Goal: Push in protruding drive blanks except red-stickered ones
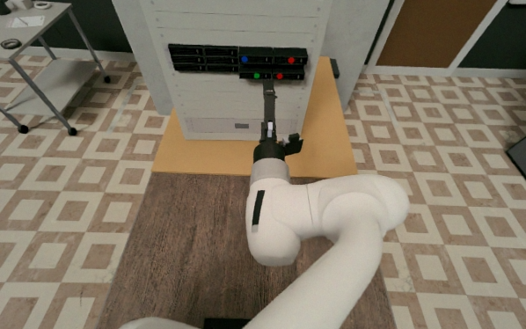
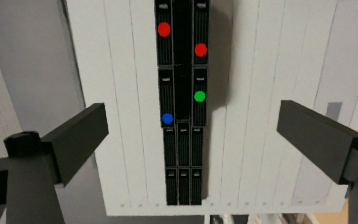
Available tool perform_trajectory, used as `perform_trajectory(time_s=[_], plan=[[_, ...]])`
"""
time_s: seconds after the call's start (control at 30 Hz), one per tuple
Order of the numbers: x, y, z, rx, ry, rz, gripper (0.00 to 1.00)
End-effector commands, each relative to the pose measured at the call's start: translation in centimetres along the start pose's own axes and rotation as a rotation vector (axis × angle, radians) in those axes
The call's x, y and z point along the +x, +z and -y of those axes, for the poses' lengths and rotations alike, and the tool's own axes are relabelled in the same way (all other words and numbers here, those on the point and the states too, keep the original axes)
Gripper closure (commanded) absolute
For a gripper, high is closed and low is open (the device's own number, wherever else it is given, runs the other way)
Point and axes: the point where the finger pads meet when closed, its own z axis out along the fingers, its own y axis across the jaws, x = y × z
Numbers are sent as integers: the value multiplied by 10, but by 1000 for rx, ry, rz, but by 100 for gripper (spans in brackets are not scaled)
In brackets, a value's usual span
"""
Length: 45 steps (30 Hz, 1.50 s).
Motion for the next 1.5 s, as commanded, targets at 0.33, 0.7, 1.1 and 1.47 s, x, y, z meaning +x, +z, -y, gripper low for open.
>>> perform_trajectory(time_s=[0.33, 0.7, 1.1, 1.47], plan=[[-44, 41, -5, 4, -1, -5, 0], [-49, 45, -5, 4, -1, -5, 0], [-49, 45, -5, 4, -1, -5, 0], [-49, 45, -5, 4, -1, -5, 0]])
